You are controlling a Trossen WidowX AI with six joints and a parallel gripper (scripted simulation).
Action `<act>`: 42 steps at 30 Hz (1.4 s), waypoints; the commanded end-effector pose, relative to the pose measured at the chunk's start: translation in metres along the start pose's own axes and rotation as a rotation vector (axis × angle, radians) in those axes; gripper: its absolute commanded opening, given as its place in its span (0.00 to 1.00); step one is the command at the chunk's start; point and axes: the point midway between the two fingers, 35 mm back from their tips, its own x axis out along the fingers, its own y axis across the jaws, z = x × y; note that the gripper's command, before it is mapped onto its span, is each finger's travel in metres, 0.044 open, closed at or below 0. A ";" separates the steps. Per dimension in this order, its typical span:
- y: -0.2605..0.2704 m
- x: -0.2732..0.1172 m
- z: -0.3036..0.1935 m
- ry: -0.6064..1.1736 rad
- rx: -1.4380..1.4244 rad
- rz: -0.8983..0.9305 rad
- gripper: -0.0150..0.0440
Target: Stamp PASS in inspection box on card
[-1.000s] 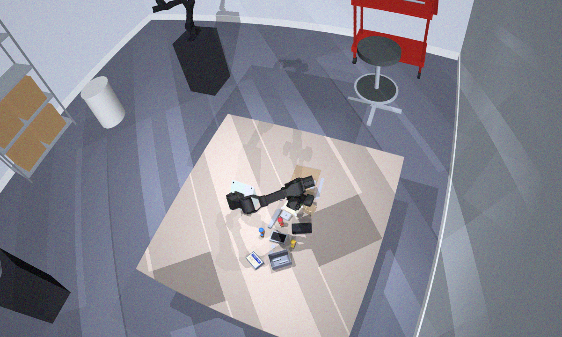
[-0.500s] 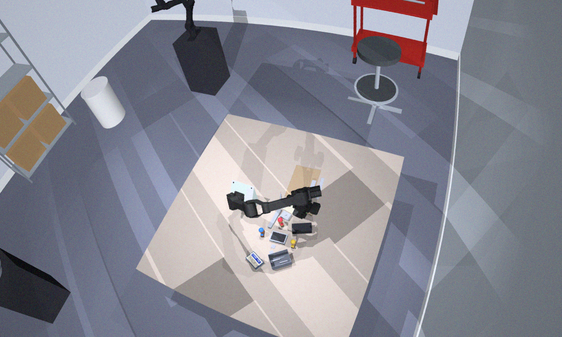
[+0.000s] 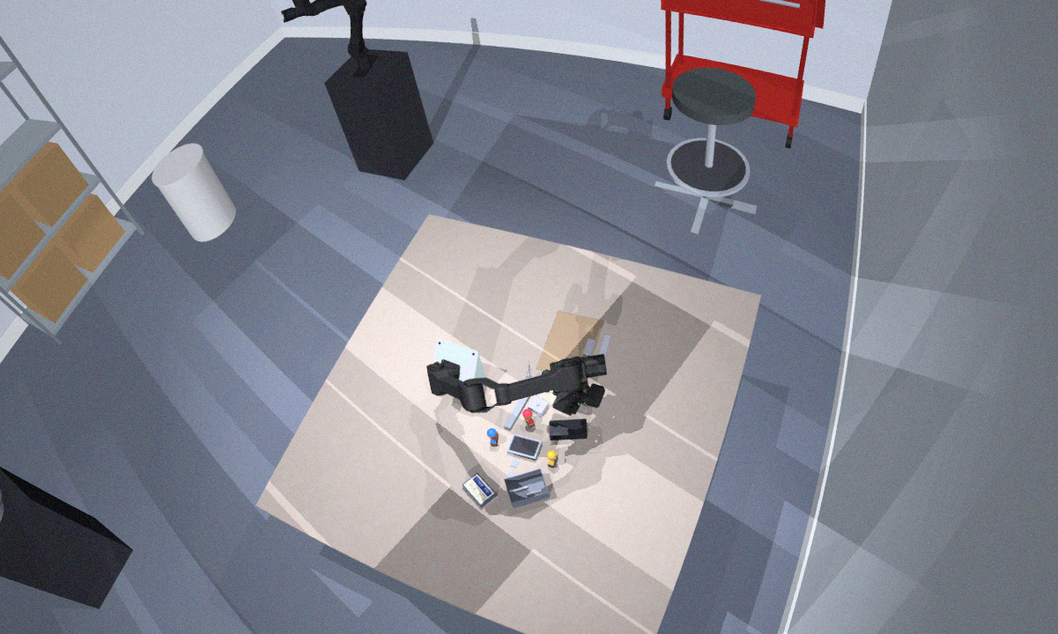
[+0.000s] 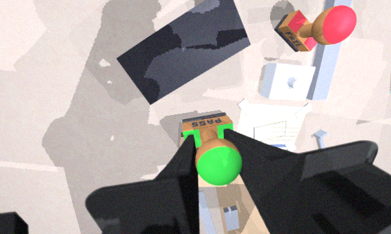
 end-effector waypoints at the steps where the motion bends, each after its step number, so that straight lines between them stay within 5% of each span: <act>1: 0.000 0.008 0.000 -0.004 -0.007 0.002 0.25; 29: -0.002 0.049 0.001 -0.007 -0.007 0.002 0.25; 39: -0.001 0.046 0.001 -0.003 0.001 -0.001 0.70; 42: -0.001 0.044 0.001 -0.003 0.000 -0.001 0.70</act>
